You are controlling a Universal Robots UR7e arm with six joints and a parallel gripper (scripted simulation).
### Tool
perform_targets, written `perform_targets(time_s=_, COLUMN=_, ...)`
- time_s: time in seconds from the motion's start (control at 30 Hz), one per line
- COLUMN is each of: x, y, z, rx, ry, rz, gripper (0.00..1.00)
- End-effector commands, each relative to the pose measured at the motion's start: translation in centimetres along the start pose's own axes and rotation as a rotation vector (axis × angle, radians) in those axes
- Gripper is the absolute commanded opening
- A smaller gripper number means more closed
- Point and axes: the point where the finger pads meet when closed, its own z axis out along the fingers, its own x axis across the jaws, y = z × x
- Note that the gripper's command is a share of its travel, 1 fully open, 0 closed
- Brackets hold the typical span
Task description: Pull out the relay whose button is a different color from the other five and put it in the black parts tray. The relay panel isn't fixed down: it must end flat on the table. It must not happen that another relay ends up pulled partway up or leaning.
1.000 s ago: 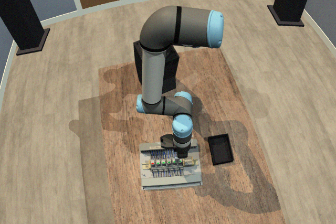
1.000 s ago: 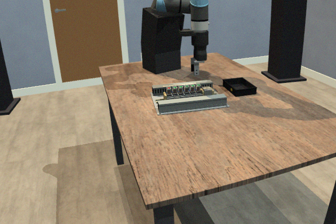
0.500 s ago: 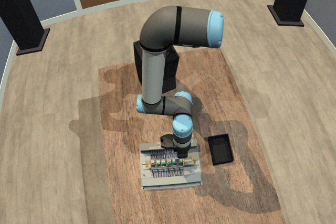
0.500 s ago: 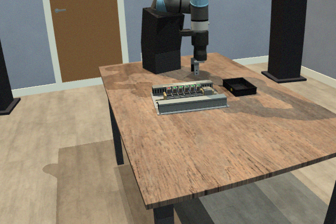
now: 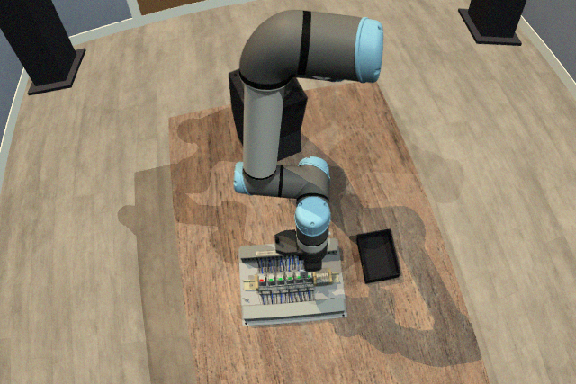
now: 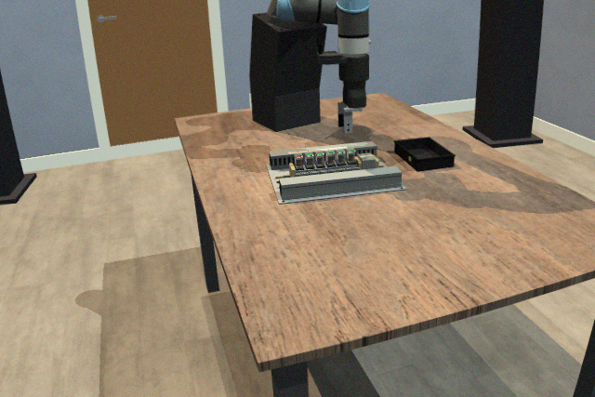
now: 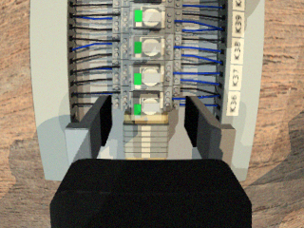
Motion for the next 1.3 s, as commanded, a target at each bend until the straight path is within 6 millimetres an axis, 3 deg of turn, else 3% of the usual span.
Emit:
perform_targets(time_s=0.0, x=-0.1, y=0.0, z=0.0, rx=0.0, ry=-0.001, rz=0.0, gripper=0.98)
perform_targets(time_s=0.4, x=-0.1, y=-0.4, z=0.0, rx=0.0, ry=-0.001, rz=0.0, gripper=0.98)
perform_targets(time_s=0.8, x=-0.1, y=-6.4, z=0.0, rx=0.0, ry=-0.001, rz=0.0, gripper=0.98)
perform_targets(time_s=1.03, x=-0.1, y=-8.1, z=0.0, rx=0.0, ry=-0.001, rz=0.0, gripper=0.98)
perform_targets(time_s=1.27, x=-0.1, y=-8.4, z=0.0, rx=0.0, ry=-0.001, rz=0.0, gripper=0.98)
